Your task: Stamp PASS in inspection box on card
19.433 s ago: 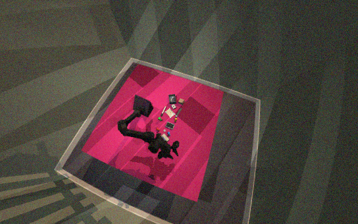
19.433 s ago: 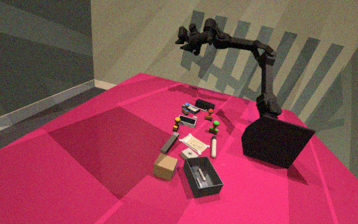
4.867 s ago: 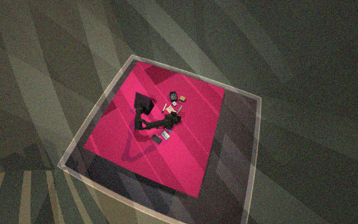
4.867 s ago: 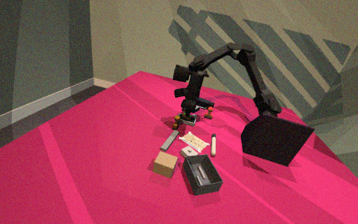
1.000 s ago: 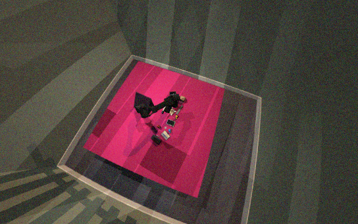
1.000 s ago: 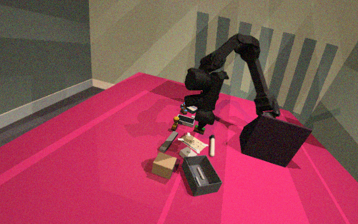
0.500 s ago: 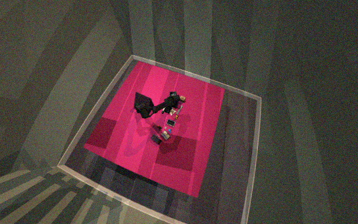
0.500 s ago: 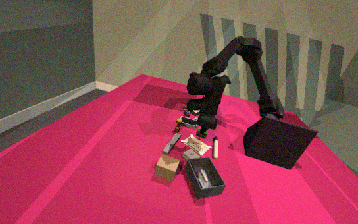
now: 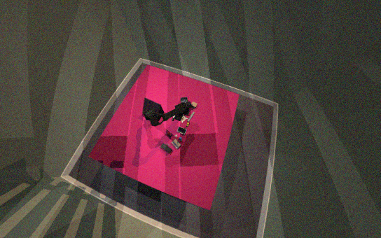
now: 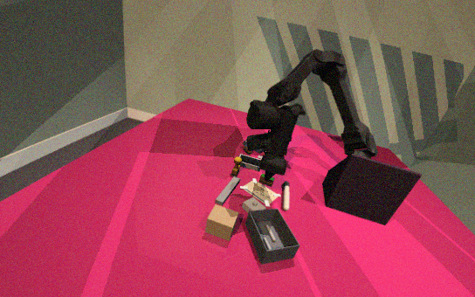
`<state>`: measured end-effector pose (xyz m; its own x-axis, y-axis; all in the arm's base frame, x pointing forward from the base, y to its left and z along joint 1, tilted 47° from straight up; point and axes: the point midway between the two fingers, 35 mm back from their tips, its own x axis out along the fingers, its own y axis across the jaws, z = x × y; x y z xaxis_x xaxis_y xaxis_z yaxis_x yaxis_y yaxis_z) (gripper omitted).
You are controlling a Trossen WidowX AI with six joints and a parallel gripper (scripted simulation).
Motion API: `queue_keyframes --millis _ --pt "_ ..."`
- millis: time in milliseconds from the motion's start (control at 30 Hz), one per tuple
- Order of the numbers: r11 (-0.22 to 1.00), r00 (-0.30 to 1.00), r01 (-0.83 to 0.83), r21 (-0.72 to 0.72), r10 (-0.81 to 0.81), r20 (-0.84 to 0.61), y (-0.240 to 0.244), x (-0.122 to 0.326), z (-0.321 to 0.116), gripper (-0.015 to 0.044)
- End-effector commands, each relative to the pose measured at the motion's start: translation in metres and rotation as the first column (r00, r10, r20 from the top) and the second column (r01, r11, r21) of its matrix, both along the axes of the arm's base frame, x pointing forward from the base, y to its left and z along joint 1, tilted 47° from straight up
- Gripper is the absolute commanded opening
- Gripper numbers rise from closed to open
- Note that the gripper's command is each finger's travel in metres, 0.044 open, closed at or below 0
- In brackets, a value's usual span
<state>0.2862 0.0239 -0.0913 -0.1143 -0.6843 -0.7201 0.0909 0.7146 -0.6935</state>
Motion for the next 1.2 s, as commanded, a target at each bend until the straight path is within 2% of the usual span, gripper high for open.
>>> queue_keyframes --millis 0,1167 --pt "1.0 1.0 -0.005 -0.006 0.005 -0.006 -0.004 -0.002 -0.002 0.0" --pt "1.0 1.0 -0.007 -0.008 0.007 -0.002 -0.021 -0.006 -0.018 0.0"
